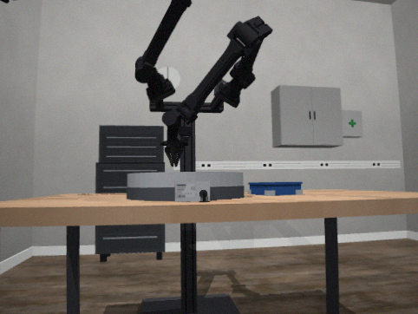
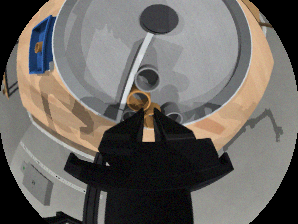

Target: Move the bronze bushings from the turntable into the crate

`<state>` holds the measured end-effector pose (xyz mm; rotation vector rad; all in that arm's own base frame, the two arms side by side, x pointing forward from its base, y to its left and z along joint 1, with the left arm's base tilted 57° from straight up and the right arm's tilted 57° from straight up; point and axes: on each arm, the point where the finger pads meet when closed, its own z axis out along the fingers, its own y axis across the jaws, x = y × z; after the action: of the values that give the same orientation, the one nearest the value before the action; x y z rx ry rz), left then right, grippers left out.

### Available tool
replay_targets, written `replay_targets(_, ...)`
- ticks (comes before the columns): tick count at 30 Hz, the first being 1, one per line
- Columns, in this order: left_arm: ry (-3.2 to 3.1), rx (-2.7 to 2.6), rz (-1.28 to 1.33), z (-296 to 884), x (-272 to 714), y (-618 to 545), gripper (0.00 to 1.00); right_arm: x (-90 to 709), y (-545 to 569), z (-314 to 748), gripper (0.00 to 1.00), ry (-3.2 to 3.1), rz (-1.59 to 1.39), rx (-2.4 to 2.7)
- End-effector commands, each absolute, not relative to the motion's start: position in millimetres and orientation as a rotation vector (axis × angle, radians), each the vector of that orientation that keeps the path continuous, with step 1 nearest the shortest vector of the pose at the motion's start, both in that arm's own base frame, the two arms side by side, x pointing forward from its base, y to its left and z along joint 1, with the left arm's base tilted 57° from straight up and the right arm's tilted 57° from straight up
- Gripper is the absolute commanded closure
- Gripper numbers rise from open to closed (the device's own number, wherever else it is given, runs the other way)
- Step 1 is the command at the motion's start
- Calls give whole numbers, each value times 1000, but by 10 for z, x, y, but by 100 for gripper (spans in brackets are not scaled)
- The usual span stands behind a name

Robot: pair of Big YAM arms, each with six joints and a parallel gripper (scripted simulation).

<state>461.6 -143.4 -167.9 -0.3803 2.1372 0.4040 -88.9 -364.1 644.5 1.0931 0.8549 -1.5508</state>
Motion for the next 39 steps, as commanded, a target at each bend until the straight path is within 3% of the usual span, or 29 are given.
replay_targets(1, 2151, -379, 427, -1768, 4498, -1338, 85, -920, -3483, 6745, 0, 814, -1589, 1055)
replay_targets(39, 2147, -381, 422, -1771, 4513, -1349, 85, -920, -3483, 6745, 0, 814, -1589, 1055)
